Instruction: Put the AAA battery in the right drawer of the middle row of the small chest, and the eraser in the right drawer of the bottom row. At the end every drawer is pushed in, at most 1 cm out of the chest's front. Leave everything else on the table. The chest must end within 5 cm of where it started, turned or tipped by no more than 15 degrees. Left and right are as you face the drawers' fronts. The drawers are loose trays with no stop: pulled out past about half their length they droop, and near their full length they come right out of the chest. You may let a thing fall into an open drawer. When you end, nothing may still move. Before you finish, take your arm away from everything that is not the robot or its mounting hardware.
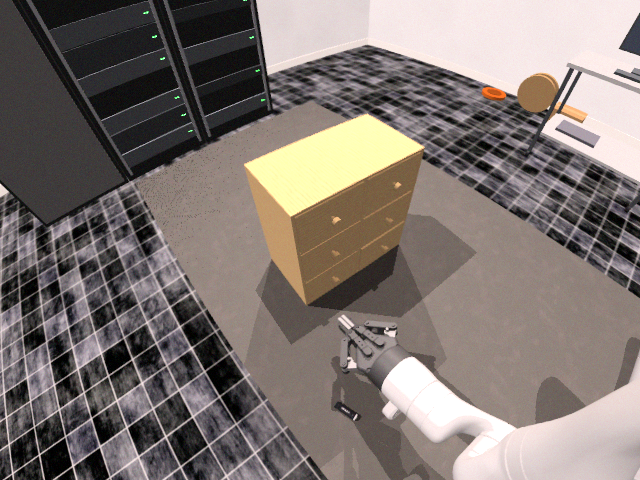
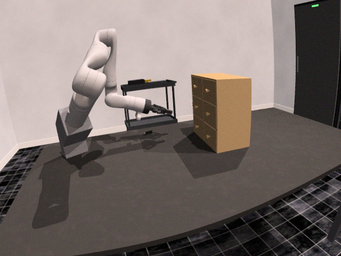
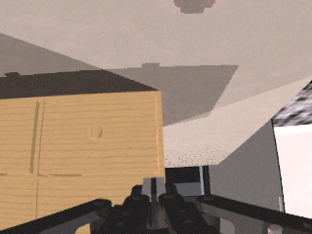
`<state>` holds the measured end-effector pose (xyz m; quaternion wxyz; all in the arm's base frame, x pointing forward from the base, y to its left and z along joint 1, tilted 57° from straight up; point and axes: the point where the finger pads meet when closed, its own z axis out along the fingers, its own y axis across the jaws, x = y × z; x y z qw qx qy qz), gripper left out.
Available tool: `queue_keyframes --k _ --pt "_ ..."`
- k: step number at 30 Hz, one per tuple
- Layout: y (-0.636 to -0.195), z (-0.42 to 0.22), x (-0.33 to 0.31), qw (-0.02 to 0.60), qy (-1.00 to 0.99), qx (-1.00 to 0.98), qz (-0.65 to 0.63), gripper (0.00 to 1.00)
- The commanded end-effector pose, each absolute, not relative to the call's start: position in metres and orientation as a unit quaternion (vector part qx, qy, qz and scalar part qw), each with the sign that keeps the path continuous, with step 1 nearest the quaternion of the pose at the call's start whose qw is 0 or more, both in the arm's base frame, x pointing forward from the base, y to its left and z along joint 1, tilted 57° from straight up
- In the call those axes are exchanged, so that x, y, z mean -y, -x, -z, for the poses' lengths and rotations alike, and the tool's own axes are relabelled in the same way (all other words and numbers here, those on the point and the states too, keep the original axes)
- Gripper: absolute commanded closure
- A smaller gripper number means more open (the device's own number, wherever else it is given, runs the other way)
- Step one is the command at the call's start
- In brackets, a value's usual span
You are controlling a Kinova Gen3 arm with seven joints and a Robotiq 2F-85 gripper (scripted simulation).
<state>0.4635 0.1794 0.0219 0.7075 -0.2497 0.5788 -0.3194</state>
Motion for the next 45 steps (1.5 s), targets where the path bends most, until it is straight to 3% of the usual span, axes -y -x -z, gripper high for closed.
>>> queue_keyframes --k 1,45 --pt "-0.4619 -0.0205 -0.186 0.709 0.25 -0.578 0.318 1.0" --pt "-0.4602 -0.0152 -0.1932 0.707 0.251 -0.579 0.319 1.0"
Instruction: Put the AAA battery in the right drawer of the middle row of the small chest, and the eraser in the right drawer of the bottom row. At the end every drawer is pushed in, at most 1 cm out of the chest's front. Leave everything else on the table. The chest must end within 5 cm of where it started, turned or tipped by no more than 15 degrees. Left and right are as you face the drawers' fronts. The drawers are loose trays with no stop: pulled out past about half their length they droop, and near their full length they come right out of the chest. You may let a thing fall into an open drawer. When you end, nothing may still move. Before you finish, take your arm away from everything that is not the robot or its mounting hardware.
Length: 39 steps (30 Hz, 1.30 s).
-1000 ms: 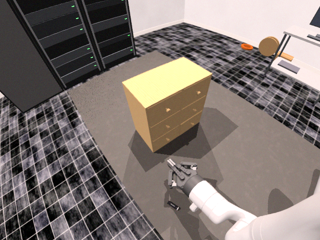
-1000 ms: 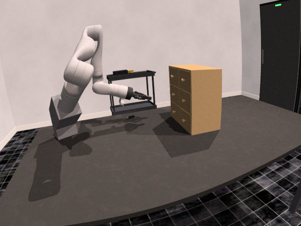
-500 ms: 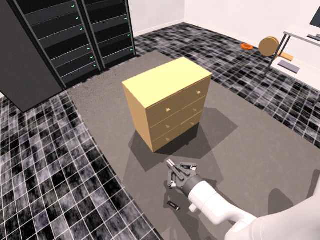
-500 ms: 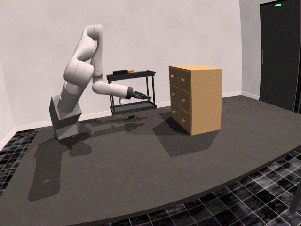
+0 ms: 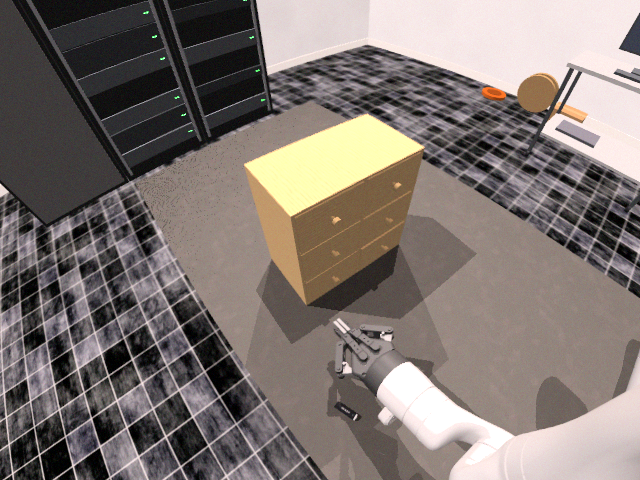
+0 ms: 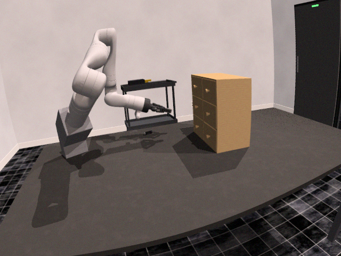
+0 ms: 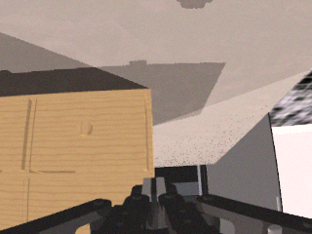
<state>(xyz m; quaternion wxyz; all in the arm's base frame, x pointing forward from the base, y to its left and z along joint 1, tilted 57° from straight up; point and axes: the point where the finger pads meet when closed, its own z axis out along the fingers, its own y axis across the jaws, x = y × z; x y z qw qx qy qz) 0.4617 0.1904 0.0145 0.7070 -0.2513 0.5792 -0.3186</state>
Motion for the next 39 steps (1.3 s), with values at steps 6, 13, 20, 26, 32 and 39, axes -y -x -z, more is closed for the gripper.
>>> queue_keyframes --k 6,13,20,26,32,39 --pt "-0.459 -0.016 -0.192 0.704 0.25 -0.582 0.322 1.0" --pt "-0.456 -0.015 -0.191 0.694 0.243 -0.594 0.326 1.0" --pt "-0.453 -0.016 -0.192 0.685 0.238 -0.605 0.33 1.0" --pt "-0.448 -0.016 -0.195 0.669 0.23 -0.622 0.335 1.0" --pt "-0.444 -0.017 -0.197 0.656 0.224 -0.636 0.339 1.0" --pt "-0.436 -0.018 -0.2 0.631 0.21 -0.662 0.347 1.0"
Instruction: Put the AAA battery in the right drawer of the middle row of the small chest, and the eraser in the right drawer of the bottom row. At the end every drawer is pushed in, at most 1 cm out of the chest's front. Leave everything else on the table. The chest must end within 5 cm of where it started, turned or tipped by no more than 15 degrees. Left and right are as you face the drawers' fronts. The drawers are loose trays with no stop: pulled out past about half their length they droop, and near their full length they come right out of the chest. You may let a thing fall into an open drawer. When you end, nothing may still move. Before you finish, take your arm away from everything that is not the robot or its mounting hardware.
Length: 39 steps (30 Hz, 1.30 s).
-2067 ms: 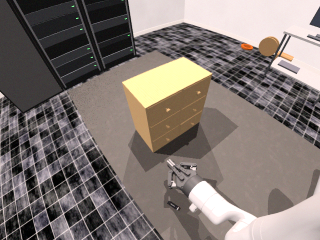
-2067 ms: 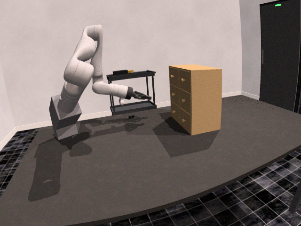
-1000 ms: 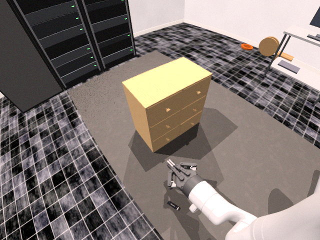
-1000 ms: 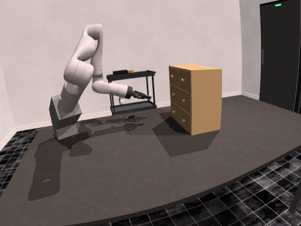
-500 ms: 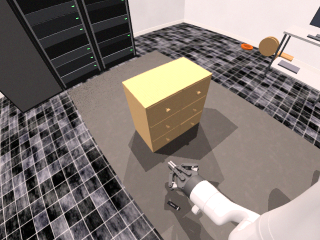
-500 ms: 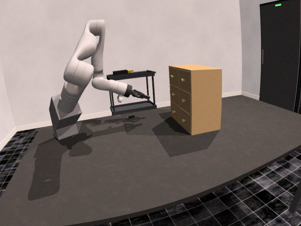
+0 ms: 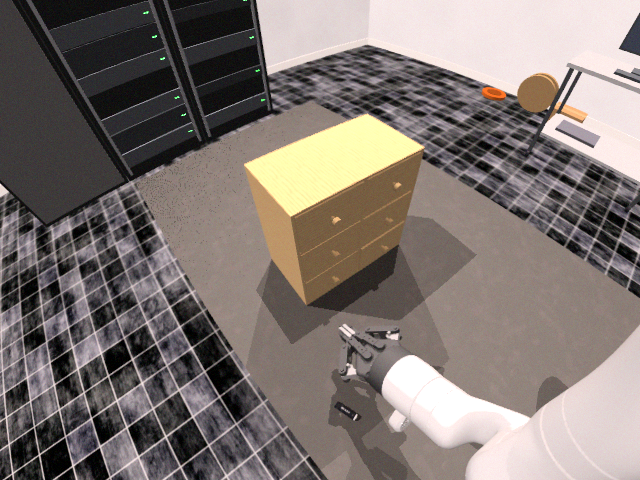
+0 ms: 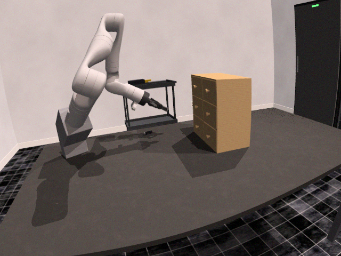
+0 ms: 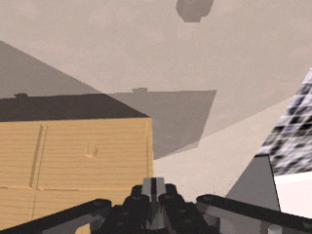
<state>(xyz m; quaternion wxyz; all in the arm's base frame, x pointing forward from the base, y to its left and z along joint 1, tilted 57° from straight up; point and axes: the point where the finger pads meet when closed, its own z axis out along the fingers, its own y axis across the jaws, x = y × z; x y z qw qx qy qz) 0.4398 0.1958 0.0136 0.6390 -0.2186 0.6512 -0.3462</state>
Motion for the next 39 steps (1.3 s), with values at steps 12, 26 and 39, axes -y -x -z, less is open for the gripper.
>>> queue_keyframes --k 12,26,39 --pt "-0.426 -0.019 -0.206 0.589 0.187 -0.7 0.358 1.0" --pt "-0.41 -0.024 -0.214 0.532 0.157 -0.744 0.373 1.0" --pt "-0.395 -0.028 -0.221 0.471 0.127 -0.784 0.384 1.0"
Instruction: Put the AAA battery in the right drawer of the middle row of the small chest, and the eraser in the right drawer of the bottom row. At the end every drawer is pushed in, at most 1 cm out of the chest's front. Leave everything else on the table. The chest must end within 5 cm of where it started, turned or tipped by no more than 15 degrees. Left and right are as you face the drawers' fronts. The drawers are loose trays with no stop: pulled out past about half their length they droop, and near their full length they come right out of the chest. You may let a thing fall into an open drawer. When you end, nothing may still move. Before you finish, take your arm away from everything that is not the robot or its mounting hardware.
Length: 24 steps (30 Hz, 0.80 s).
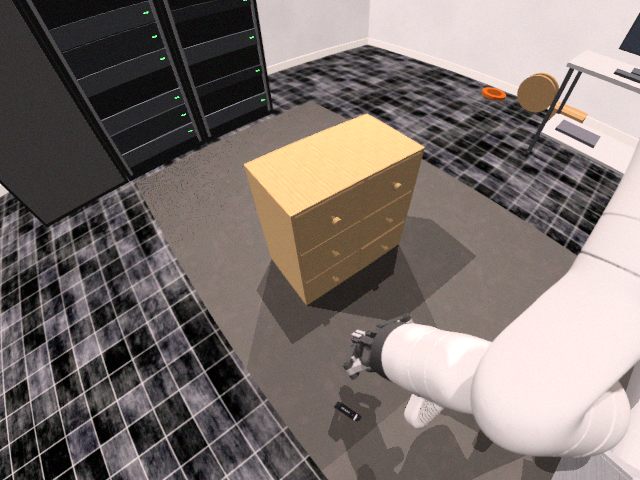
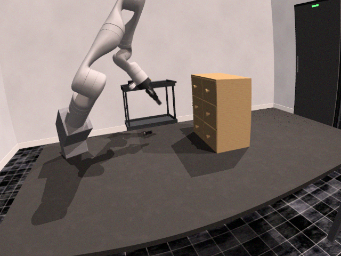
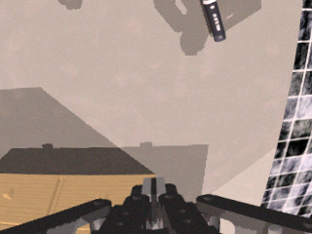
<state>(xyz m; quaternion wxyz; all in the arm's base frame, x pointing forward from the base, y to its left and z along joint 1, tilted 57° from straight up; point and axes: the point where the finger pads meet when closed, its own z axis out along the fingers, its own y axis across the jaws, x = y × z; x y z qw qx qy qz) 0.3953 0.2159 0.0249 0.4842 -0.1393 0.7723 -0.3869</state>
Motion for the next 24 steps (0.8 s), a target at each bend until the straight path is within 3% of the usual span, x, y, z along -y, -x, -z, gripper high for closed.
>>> queue_keyframes --k 1,24 --pt "-0.394 -0.028 -0.221 0.466 0.124 -0.787 0.385 1.0" --pt "-0.371 -0.033 -0.233 0.363 0.078 -0.839 0.397 1.0"
